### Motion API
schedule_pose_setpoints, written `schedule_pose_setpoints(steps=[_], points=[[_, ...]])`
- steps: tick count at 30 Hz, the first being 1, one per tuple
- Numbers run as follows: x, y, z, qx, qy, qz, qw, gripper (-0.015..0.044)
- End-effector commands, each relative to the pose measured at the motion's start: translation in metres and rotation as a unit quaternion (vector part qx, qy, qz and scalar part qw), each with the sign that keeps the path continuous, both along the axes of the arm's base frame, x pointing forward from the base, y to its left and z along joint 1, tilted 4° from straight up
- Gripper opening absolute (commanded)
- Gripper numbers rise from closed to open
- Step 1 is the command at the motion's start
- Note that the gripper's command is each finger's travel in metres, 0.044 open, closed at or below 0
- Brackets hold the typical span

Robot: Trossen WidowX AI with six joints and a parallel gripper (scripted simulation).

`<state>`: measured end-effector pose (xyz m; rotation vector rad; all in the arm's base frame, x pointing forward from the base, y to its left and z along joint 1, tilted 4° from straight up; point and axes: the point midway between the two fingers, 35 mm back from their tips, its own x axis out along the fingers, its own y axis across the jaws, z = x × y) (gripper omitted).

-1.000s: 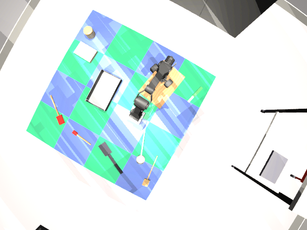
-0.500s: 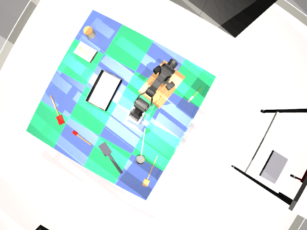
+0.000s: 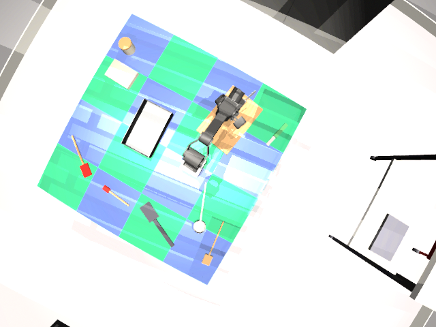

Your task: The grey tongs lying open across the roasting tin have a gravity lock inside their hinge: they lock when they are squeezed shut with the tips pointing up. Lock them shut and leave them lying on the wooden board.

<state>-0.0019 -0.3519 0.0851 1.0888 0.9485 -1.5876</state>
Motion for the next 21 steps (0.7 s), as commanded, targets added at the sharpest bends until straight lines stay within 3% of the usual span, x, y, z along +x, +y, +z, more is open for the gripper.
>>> schedule_pose_setpoints(steps=[1, 21], points=[[0.000, 0.001, 0.002, -0.039, 0.015, 0.007, 0.999, -0.0150], [0.004, 0.012, 0.008, -0.202, 0.057, 0.015, 0.978, -0.0150]])
